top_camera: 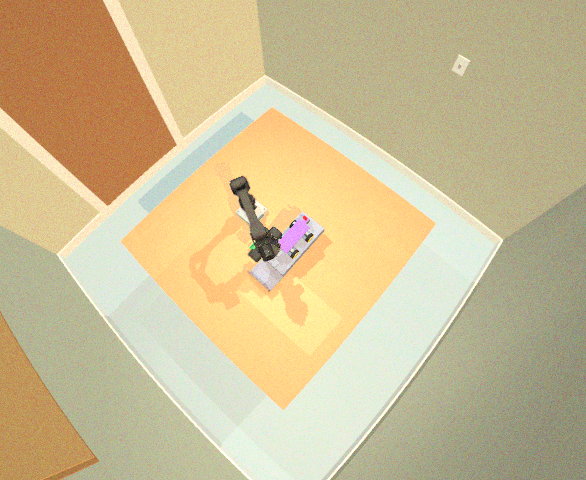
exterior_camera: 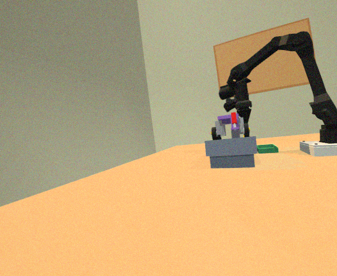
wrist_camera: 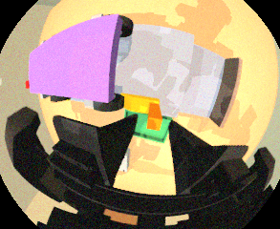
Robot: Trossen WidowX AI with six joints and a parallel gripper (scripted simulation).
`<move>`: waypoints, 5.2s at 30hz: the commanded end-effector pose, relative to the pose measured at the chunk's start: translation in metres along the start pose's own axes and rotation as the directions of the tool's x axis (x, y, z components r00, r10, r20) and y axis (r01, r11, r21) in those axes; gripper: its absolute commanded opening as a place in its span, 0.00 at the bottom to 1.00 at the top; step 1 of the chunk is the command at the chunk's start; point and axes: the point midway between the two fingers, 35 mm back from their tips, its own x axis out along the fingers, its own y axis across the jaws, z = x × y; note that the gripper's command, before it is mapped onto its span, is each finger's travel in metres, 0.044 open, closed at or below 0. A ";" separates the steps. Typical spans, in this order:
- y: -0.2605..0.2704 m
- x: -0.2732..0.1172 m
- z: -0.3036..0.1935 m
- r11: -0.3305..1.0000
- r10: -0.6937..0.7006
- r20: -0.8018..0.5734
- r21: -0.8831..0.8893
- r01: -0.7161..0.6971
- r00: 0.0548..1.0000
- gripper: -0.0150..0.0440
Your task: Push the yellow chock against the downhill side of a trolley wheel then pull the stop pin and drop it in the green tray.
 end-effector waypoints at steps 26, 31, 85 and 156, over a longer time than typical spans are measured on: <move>0.024 -0.048 0.018 0.939 -0.036 0.081 0.345 0.006 0.996 0.58; 0.050 -0.050 0.028 0.867 -0.002 0.085 0.497 -0.041 0.996 0.58; 0.228 -0.041 0.038 0.007 0.203 0.005 1.000 -0.007 0.979 0.58; 0.236 -0.004 0.037 0.007 0.204 0.005 1.000 -0.007 0.979 0.25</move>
